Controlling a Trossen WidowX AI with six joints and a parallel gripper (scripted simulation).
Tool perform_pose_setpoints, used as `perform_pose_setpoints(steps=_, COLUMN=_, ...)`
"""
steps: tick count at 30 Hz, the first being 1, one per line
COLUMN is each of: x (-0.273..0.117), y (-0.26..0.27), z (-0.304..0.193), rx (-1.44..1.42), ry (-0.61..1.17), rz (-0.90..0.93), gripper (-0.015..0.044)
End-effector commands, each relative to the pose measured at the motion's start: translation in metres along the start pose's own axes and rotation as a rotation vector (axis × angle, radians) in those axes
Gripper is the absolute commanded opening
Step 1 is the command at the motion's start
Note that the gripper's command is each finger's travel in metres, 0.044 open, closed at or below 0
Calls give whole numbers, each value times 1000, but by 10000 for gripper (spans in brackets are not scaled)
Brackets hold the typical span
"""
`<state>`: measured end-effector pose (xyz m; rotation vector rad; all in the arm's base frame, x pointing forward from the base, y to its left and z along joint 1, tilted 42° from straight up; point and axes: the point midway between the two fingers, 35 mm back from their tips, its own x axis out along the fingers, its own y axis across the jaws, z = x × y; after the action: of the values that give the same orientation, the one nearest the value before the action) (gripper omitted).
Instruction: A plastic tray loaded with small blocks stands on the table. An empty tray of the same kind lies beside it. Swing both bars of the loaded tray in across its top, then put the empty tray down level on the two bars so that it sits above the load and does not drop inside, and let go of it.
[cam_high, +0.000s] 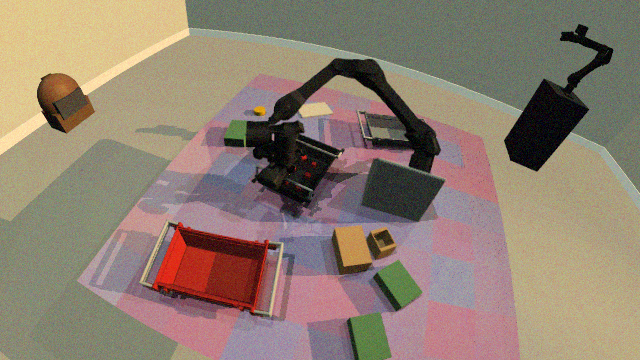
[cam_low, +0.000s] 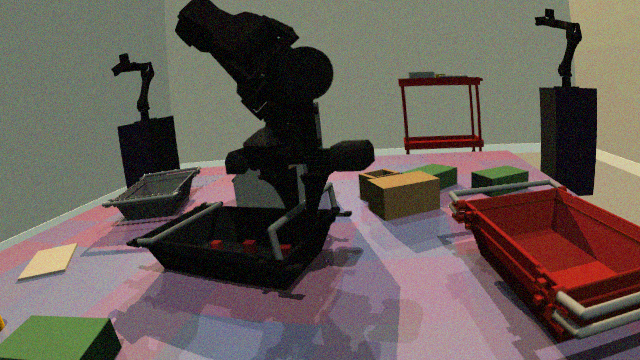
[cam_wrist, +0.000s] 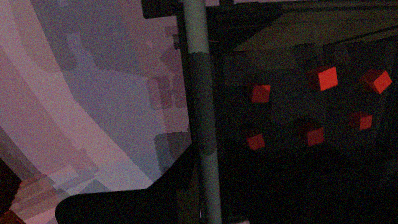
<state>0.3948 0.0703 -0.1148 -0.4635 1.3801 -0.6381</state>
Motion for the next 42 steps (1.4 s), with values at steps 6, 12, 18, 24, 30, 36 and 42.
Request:
perform_pose_setpoints(steps=6, x=19, y=-26, z=-1, rx=-7, ry=1, rz=-9, gripper=84)
perform_pose_setpoints(steps=12, x=1, y=-24, z=-1, rx=-7, ry=1, rz=-8, gripper=84)
perform_pose_setpoints(steps=18, x=-23, y=-21, z=-2, rx=-7, ry=1, rz=-7, gripper=84)
perform_pose_setpoints(steps=24, x=-16, y=-21, z=-2, rx=-16, ry=-3, rz=-12, gripper=84)
perform_pose_setpoints(steps=30, x=-16, y=-21, z=-2, rx=-16, ry=-3, rz=-12, gripper=84)
perform_pose_setpoints(steps=36, x=-16, y=-21, z=-2, rx=-16, ry=-3, rz=-12, gripper=84)
perform_pose_setpoints(steps=42, x=-16, y=-21, z=-2, rx=-16, ry=-3, rz=-12, gripper=31)
